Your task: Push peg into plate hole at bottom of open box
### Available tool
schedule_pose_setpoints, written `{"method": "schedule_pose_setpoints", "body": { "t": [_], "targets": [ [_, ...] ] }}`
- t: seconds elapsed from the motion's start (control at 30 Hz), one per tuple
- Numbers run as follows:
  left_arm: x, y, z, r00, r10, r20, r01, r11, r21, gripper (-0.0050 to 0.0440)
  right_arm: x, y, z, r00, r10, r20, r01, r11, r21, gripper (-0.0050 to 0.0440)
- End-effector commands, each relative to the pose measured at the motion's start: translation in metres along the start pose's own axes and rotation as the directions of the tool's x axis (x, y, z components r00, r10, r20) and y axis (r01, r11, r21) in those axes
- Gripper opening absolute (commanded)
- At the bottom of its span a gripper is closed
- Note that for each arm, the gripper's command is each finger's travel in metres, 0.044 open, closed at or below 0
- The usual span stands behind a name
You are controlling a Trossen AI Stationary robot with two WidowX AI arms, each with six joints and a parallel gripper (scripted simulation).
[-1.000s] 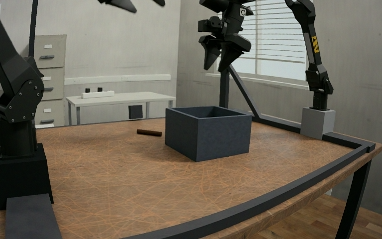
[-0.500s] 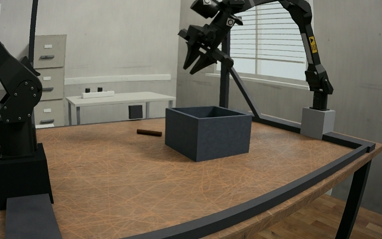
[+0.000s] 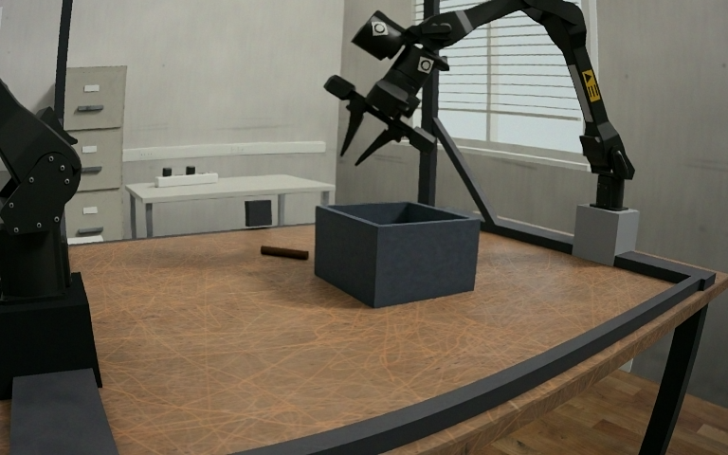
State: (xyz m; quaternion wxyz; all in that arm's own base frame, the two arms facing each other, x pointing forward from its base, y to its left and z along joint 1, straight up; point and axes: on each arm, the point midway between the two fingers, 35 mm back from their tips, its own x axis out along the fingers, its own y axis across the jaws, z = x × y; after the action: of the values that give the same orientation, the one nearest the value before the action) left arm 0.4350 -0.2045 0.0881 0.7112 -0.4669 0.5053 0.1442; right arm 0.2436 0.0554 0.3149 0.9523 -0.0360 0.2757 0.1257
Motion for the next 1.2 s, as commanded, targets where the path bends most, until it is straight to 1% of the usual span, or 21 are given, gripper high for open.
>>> {"method": "schedule_pose_setpoints", "body": {
  "t": [0.0,0.1,0.23,0.3,0.43,0.57,0.7,0.8,0.87,0.9,1.0,1.1,1.13,1.17],
  "targets": [
    [0.011,0.002,-0.009,0.999,0.011,0.043,-0.003,0.982,-0.188,0.011,0.016,0.013,-0.008,0.999,0.039,0.01,-0.038,0.999,-0.024,0.044],
    [0.017,-0.002,-0.015,0.997,0.01,0.07,0.013,0.949,-0.315,0.011,0.029,0.024,-0.017,0.997,0.074,0.01,-0.073,0.996,-0.046,0.044],
    [0.026,-0.006,-0.022,0.994,0.011,0.107,0.042,0.879,-0.476,0.011,0.044,0.038,-0.03,0.993,0.116,0.008,-0.115,0.991,-0.072,0.044],
    [0.026,-0.006,-0.022,0.994,0.011,0.107,0.042,0.879,-0.476,0.011,0.044,0.038,-0.03,0.993,0.116,0.008,-0.115,0.991,-0.072,0.044],
    [0.039,-0.006,-0.031,0.988,0.027,0.15,0.077,0.761,-0.645,0.011,0.058,0.054,-0.045,0.987,0.161,0.004,-0.159,0.982,-0.101,0.044],
    [0.05,-0.007,-0.04,0.983,0.04,0.18,0.114,0.637,-0.762,0.011,0.067,0.065,-0.057,0.981,0.192,0.001,-0.19,0.974,-0.12,0.044],
    [0.06,-0.009,-0.048,0.977,0.048,0.208,0.155,0.506,-0.848,0.011,0.072,0.071,-0.064,0.978,0.209,-0.001,-0.207,0.969,-0.132,0.044],
    [0.064,-0.009,-0.05,0.974,0.052,0.22,0.176,0.437,-0.882,0.011,0.072,0.071,-0.065,0.978,0.21,-0.002,-0.209,0.969,-0.134,0.044],
    [0.064,-0.009,-0.05,0.974,0.052,0.22,0.176,0.437,-0.882,0.011,0.072,0.071,-0.065,0.978,0.21,-0.002,-0.209,0.969,-0.134,0.044],
    [0.065,-0.01,-0.051,0.973,0.052,0.224,0.182,0.42,-0.889,0.011,0.07,0.072,-0.059,0.977,0.214,0.01,-0.21,0.968,-0.135,0.044],
    [0.066,-0.01,-0.052,0.972,0.052,0.229,0.191,0.397,-0.898,0.011,0.07,0.071,-0.059,0.977,0.212,0.011,-0.209,0.969,-0.133,0.044],
    [0.066,-0.01,-0.051,0.972,0.053,0.23,0.192,0.395,-0.899,0.011,0.07,0.071,-0.06,0.977,0.212,0.007,-0.209,0.969,-0.134,0.044],
    [0.069,-0.005,-0.05,0.971,0.063,0.231,0.188,0.4,-0.897,0.011,0.07,0.071,-0.06,0.977,0.212,0.007,-0.209,0.969,-0.134,0.044],
    [0.07,-0.01,-0.048,0.972,0.051,0.229,0.191,0.394,-0.899,0.011,0.07,0.071,-0.06,0.977,0.212,0.007,-0.209,0.969,-0.134,0.044]
  ]
}}
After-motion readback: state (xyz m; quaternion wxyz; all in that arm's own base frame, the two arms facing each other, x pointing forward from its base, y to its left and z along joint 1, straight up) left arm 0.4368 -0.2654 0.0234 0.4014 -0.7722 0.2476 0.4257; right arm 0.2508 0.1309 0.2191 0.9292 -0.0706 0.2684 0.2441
